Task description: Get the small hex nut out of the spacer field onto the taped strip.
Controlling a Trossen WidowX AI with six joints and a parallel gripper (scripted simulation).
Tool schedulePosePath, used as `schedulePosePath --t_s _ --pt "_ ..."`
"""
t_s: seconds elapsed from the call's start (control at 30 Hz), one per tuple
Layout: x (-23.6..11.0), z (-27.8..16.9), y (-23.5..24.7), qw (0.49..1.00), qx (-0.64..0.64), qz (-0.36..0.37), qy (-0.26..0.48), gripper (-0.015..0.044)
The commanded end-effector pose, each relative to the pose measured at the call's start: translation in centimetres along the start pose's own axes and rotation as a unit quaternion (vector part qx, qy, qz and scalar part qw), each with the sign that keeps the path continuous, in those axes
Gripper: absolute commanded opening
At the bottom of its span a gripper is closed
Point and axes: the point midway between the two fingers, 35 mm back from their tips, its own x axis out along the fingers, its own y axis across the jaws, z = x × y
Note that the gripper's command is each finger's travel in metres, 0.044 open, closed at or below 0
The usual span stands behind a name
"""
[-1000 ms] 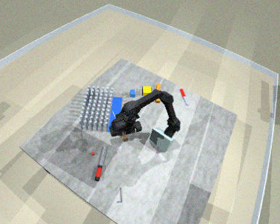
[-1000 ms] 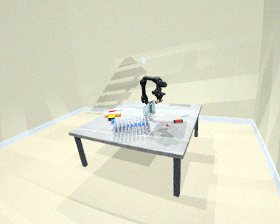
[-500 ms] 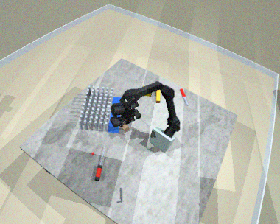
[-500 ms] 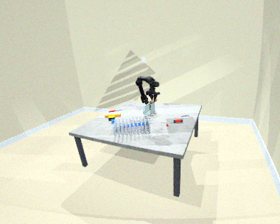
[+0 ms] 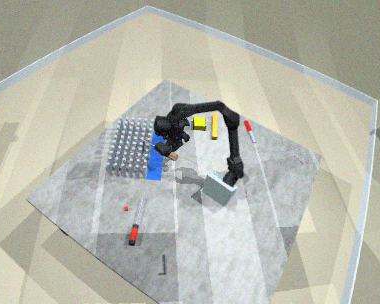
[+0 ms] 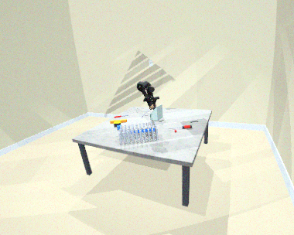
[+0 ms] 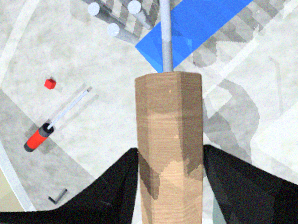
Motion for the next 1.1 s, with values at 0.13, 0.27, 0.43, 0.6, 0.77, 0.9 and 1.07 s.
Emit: schedulePosePath --t_s 0.13,0.27,0.43,0.6,0.77,0.9,1.07 --pt "-0.5 2.6 -4.6 0.997 -0.07 0.028 0.009 0.0" --pt "-0.5 3.7 -7.1 0.994 -0.104 0.04 0.011 0.0" --pt "-0.5 4.7 -10.2 0.988 -0.146 0.053 0.009 0.0" --pt "-0.5 5.4 -13.4 0.98 -0.187 0.064 0.005 0.0" --pt "-0.4 5.8 -16.7 0.971 -0.228 0.073 -0.002 0.0" --pt "-0.4 5.9 -19.3 0.962 -0.26 0.078 -0.01 0.0" --pt "-0.3 5.8 -22.4 0.95 -0.299 0.082 -0.02 0.0"
